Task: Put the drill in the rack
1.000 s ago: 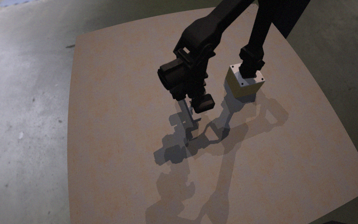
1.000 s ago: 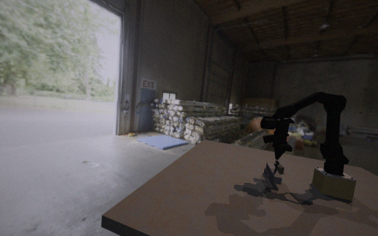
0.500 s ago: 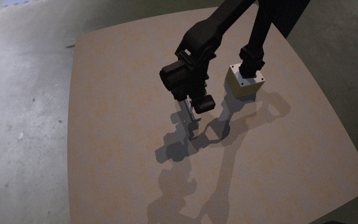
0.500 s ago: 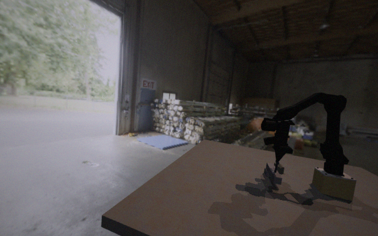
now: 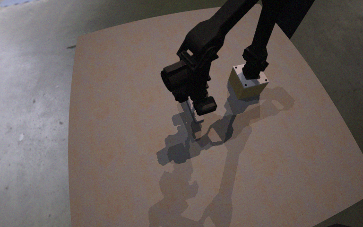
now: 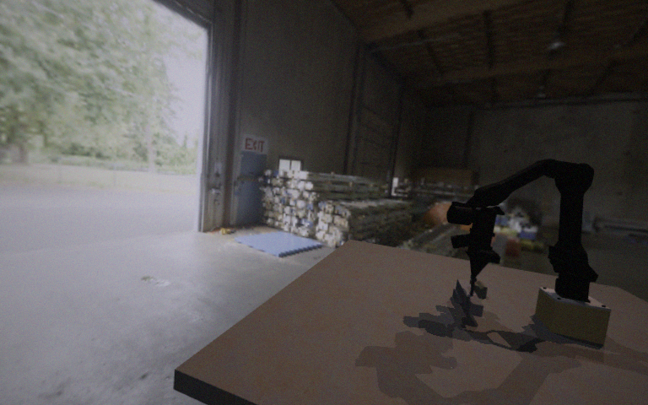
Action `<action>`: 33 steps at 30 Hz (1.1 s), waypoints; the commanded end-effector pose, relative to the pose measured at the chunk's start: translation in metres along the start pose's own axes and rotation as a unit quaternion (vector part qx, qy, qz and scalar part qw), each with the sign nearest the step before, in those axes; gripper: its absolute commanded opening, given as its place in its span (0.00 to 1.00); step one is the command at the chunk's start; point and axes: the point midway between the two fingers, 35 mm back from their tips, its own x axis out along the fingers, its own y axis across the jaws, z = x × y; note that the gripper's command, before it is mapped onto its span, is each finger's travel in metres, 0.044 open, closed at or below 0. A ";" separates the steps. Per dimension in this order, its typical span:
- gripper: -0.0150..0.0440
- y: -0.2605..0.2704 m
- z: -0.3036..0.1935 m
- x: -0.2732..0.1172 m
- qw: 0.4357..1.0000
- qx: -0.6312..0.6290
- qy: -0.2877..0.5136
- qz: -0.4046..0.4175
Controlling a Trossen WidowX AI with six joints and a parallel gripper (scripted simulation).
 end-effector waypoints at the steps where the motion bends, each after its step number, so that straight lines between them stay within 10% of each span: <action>1: 0.25 0.000 -0.002 0.008 1.000 -0.001 0.010 -0.001; 33: 0.25 -0.001 -0.007 0.020 1.000 -0.001 0.011 -0.001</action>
